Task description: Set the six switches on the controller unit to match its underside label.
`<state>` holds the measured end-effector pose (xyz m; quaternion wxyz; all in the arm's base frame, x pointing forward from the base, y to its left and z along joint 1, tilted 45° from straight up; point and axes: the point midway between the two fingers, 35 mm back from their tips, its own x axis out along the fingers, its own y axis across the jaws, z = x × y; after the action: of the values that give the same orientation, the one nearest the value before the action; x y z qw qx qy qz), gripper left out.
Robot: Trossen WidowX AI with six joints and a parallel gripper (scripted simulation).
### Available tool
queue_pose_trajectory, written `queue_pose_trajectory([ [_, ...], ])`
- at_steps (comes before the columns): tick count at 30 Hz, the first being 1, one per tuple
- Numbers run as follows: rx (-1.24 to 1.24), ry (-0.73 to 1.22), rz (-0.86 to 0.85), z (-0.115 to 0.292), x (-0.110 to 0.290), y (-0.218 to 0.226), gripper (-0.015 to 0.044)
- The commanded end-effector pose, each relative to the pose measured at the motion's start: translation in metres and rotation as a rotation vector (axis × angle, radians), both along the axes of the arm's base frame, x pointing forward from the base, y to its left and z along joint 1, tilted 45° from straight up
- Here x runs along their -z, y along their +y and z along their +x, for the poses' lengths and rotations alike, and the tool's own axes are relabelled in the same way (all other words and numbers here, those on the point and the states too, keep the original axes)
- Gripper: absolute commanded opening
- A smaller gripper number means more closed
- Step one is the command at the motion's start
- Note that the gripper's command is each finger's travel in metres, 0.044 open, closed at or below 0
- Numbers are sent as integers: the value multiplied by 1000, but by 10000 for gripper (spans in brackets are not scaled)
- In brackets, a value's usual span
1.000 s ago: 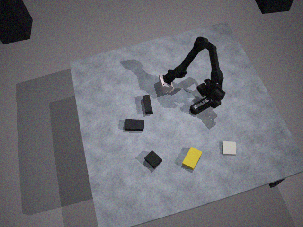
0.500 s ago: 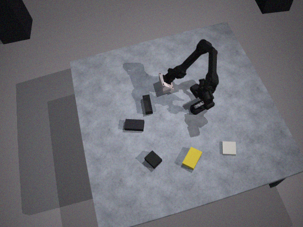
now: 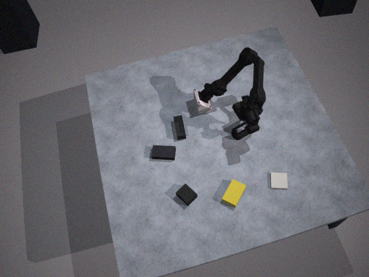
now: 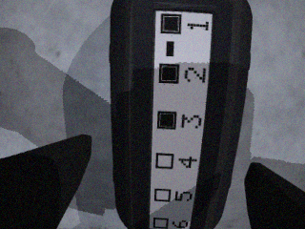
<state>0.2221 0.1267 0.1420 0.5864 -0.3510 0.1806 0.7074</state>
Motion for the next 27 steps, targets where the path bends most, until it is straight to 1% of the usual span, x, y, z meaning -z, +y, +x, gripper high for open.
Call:
queue_pose_trajectory([
  [1,132,75,4,-3,-4,-4,230],
  [10,511,338,28,-10,-9,-14,0],
  [27,1176,874,172,-25,-12,-30,0],
])
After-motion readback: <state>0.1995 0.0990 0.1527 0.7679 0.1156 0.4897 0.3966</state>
